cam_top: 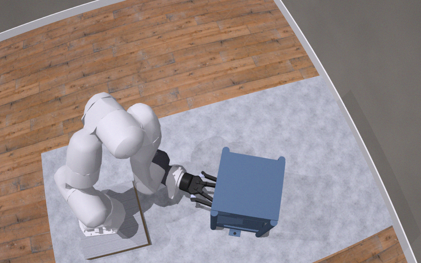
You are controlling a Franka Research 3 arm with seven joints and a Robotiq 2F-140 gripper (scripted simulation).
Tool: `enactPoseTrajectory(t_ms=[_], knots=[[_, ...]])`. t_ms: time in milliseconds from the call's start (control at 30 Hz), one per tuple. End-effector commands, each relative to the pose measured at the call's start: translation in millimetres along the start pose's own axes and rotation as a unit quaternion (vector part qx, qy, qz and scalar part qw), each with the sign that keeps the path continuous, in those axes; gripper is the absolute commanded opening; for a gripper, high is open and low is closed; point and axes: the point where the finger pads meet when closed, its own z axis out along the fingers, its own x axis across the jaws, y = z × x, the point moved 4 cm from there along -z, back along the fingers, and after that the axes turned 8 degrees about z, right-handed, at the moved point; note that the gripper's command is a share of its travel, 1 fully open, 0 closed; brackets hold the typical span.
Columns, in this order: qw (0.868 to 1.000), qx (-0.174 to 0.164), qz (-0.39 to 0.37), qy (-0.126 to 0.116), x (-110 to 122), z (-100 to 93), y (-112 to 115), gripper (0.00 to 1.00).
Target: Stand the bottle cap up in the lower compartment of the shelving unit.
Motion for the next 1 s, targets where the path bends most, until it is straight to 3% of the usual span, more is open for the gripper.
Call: enactPoseTrajectory(t_ms=[0,67,100,167,200,333,367,433,467,967], knots=[[1.0,-0.003,0.004,0.001,1.1,0.3,1.1,0.09],[1.0,-0.003,0.004,0.001,1.1,0.3,1.1,0.09],[1.0,-0.003,0.004,0.001,1.1,0.3,1.1,0.18],[1.0,-0.003,0.004,0.001,1.1,0.3,1.1,0.18],[1.0,-0.003,0.004,0.001,1.1,0.3,1.1,0.28],[1.0,-0.003,0.004,0.001,1.1,0.3,1.1,0.28],[1.0,-0.003,0.004,0.001,1.1,0.3,1.1,0.37],[1.0,-0.003,0.004,0.001,1.1,0.3,1.1,0.37],[1.0,-0.003,0.004,0.001,1.1,0.3,1.1,0.46],[1.0,-0.003,0.004,0.001,1.1,0.3,1.1,0.46]])
